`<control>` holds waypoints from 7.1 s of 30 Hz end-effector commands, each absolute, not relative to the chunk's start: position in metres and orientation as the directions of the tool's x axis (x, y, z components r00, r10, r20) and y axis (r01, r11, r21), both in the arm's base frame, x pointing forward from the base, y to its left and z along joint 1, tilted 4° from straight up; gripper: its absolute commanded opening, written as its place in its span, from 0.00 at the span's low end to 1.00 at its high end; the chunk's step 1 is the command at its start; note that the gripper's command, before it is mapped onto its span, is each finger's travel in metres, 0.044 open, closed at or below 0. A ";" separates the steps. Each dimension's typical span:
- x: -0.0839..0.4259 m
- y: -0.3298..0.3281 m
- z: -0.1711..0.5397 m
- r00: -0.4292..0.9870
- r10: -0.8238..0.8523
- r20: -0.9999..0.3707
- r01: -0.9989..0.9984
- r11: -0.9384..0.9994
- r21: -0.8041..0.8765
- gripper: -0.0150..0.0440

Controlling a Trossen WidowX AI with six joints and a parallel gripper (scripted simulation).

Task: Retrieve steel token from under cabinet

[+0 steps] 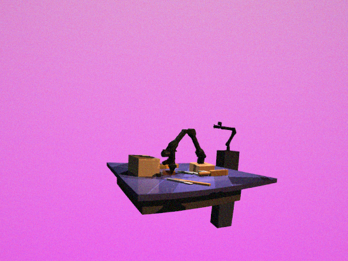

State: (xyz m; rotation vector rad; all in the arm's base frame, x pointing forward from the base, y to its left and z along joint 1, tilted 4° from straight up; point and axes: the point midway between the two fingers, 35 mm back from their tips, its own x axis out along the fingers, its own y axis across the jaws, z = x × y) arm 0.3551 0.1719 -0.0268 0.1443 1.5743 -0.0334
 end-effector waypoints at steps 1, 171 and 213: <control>0.365 0.170 -0.027 0.024 0.074 -0.997 0.114 0.990 0.076 0.25; 0.199 0.175 -0.028 0.012 0.076 -0.997 0.036 0.996 0.076 0.25; 0.219 0.155 -0.028 0.013 0.073 -0.997 0.012 0.997 0.074 0.25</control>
